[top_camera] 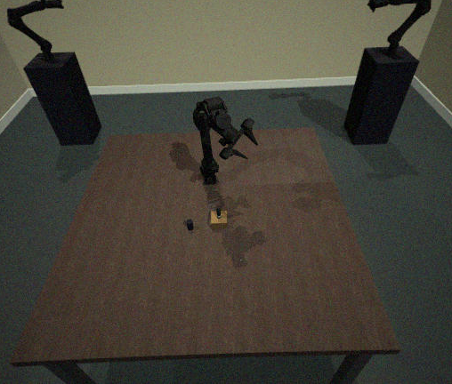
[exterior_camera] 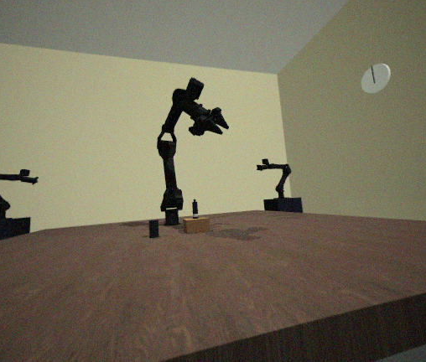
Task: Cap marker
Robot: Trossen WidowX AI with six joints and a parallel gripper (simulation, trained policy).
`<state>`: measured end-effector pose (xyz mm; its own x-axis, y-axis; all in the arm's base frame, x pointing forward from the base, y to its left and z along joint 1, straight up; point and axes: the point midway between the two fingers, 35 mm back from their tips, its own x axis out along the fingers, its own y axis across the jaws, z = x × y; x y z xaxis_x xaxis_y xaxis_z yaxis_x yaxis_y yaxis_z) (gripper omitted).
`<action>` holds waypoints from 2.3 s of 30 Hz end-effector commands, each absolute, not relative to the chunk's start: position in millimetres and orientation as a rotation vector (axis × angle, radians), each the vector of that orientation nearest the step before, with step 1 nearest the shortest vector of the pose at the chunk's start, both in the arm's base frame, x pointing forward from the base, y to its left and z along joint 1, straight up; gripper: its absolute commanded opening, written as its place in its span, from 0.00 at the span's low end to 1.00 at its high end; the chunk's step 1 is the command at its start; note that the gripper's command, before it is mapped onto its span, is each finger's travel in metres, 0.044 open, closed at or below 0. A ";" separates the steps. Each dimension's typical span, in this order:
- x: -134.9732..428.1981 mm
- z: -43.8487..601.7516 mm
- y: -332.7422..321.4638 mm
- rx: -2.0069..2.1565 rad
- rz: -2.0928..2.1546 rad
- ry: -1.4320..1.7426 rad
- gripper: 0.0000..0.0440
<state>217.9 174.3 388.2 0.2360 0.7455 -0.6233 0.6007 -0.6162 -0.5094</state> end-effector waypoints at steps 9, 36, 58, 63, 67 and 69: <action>234.3 368.2 152.0 -2.296 1.438 -1.112 0.74; 277.3 331.5 96.2 -2.230 1.556 -0.746 0.73; 305.0 300.9 47.7 -2.182 1.616 -0.490 0.73; 309.7 293.3 36.4 -2.168 1.632 -0.435 0.73; 313.1 287.0 27.3 -2.156 1.647 -0.390 0.73; 314.6 283.8 22.8 -2.149 1.654 -0.369 0.73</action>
<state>313.4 28.0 288.4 0.2731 0.4509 -0.8498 -0.0204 -0.8805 -0.4737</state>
